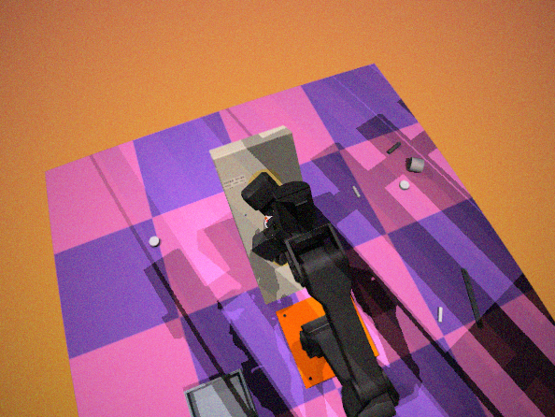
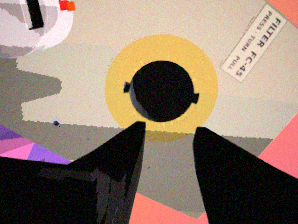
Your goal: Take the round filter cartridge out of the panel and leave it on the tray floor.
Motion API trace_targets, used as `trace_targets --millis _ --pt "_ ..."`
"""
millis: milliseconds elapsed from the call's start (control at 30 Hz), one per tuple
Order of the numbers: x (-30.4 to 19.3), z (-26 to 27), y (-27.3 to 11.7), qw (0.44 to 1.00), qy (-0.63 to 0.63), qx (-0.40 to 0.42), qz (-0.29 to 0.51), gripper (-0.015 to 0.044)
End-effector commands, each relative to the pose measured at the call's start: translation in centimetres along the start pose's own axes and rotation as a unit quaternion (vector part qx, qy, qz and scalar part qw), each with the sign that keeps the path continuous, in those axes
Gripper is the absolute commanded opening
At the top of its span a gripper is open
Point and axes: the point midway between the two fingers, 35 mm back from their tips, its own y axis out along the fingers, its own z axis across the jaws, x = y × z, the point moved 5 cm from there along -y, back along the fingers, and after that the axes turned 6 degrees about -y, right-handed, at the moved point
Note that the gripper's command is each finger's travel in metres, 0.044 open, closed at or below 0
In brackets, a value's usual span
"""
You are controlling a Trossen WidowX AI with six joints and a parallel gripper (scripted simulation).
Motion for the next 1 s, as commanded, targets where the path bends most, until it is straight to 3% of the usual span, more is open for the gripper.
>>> trace_targets --millis 0,367,533,667,800,967 --pt "-0.1 -0.1 -0.1 1.0 0.001 0.002 0.001 0.014" --pt "-3.4 -5.5 -4.4 1.0 0.0 0.0 0.0 0.0429" --pt "-2.4 -4.1 -3.5 0.985 0.168 0.034 -0.015 0.0305" --pt "-1.2 -2.5 -2.5 0.932 0.354 0.077 -0.016 0.0305" --pt "0.0 -0.8 -1.6 0.843 0.524 0.12 -0.001 0.0305" --pt "1.5 1.4 -0.7 0.688 0.705 0.167 0.04 0.0305"
